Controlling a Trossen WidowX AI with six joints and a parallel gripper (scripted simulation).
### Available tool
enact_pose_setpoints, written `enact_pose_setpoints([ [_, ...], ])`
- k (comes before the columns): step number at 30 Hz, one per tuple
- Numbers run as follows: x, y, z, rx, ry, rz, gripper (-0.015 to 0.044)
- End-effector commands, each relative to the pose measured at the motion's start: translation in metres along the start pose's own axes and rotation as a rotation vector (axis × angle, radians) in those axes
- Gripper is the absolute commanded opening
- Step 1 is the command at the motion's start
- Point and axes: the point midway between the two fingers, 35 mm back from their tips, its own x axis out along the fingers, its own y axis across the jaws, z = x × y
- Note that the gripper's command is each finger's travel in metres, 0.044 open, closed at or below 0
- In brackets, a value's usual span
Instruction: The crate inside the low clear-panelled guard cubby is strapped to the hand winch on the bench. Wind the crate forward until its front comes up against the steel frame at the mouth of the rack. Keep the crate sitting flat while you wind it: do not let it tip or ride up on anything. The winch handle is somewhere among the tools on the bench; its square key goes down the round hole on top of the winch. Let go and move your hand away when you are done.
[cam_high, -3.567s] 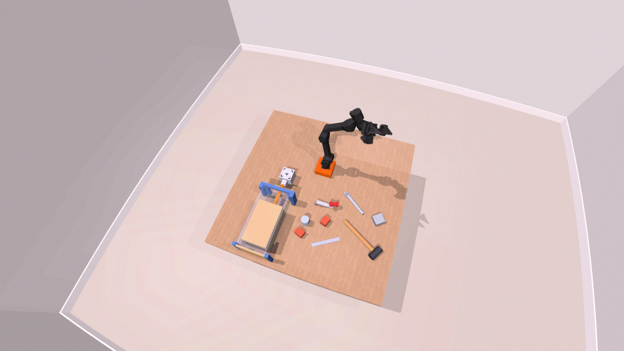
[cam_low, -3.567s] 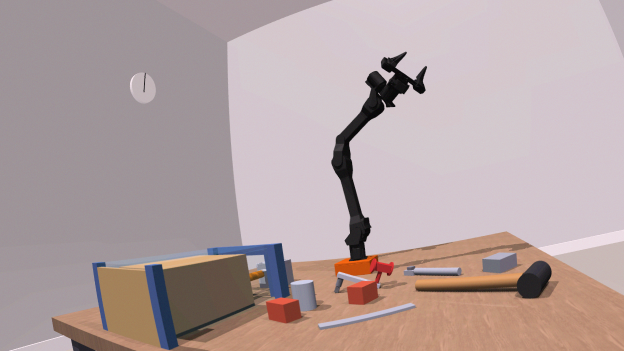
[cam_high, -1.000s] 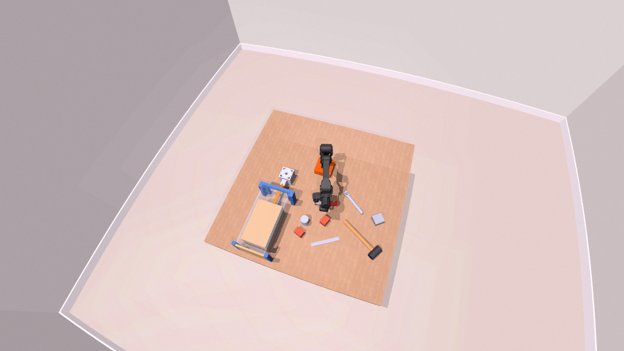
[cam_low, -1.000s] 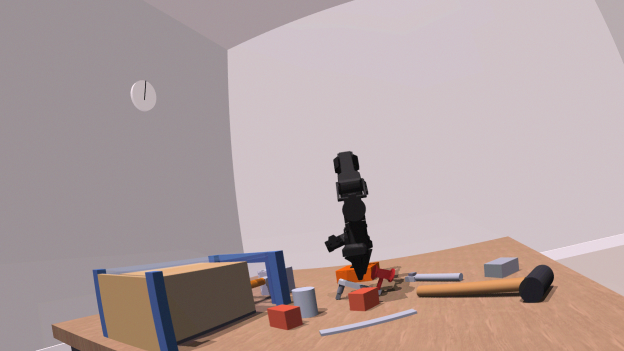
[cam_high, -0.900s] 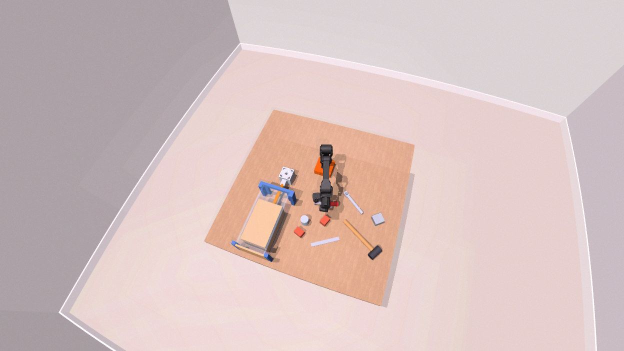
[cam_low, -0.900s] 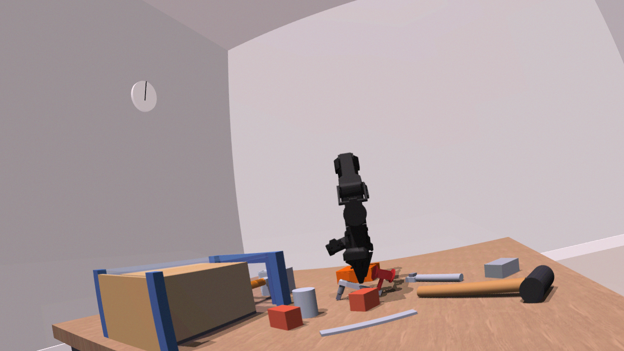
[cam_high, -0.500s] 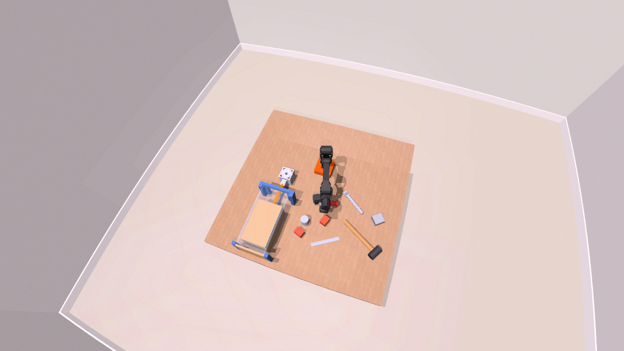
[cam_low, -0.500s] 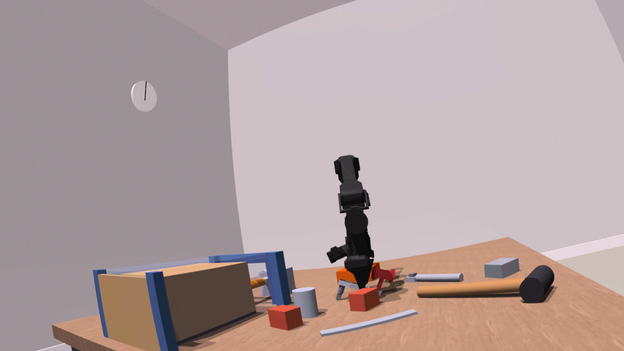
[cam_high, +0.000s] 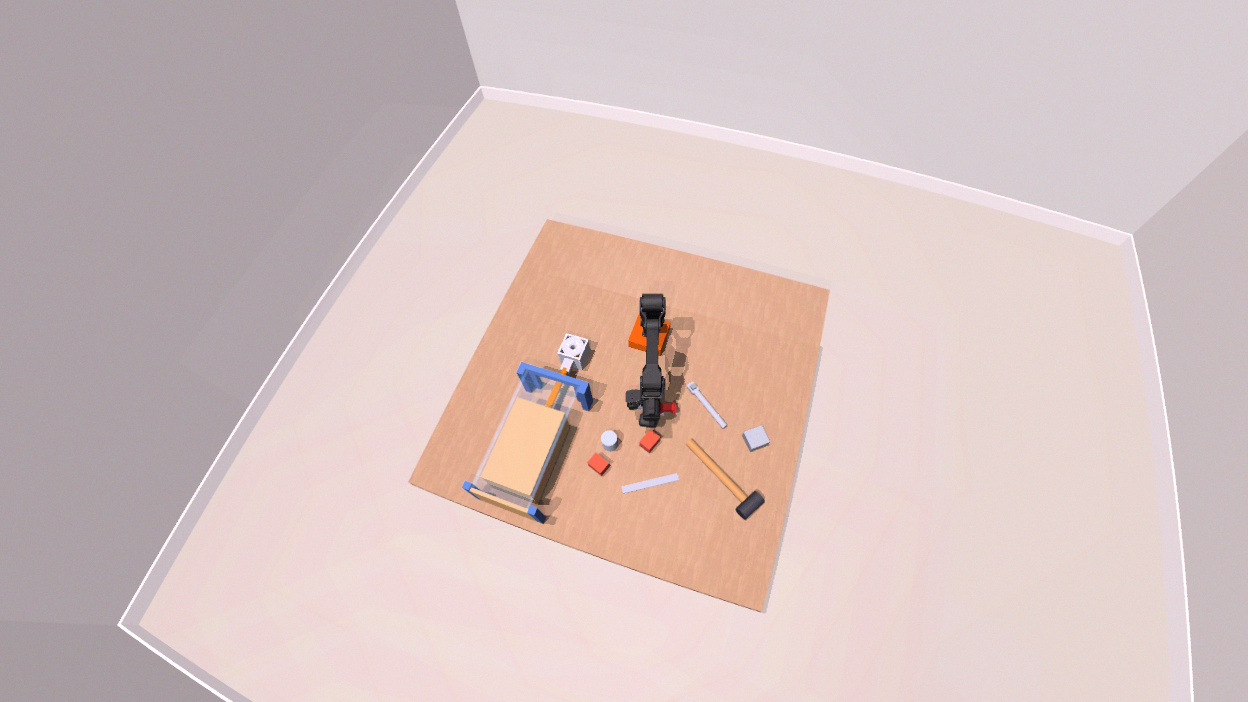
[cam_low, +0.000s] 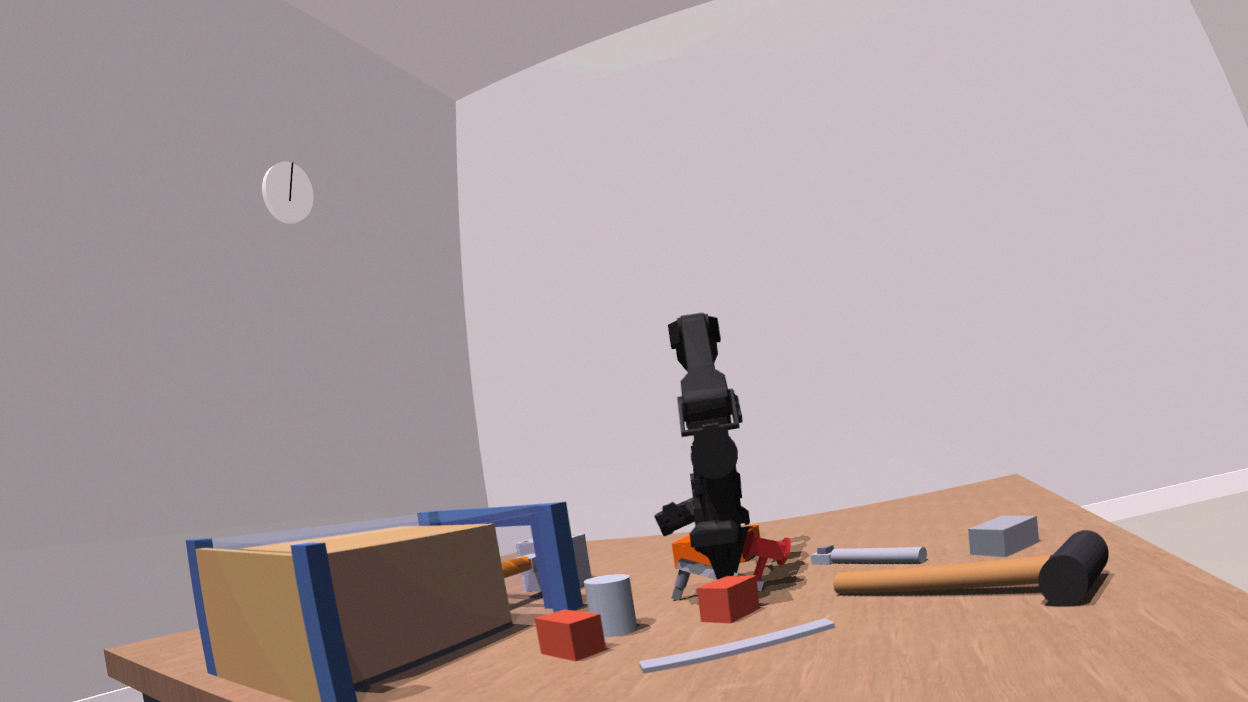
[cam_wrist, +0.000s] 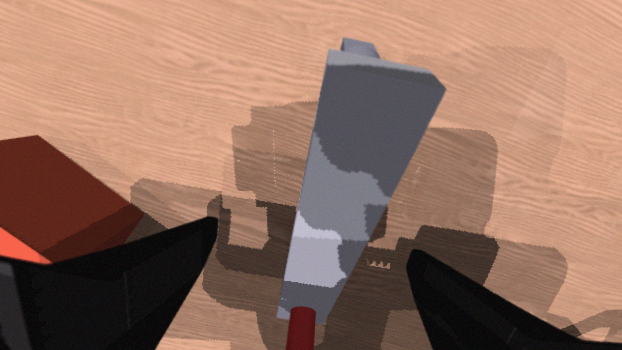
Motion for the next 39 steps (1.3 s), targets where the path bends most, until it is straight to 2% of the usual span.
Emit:
enact_pose_setpoints([
  [1,-0.001,0.001,0.0,0.0,0.0,0.002,0.0335],
  [10,-0.001,0.001,0.0,0.0,0.0,0.002,0.0099],
  [20,-0.001,0.001,0.0,0.0,0.0,0.002,0.0032],
  [21,-0.001,0.001,0.0,0.0,0.0,0.002,0.0006],
  [26,-0.004,0.001,0.0,0.0,-0.001,0.002,0.0],
  [34,-0.113,0.002,0.0,0.0,-0.064,0.0,0.0],
  [39,-0.121,0.001,0.0,0.0,-0.069,0.0,0.0],
])
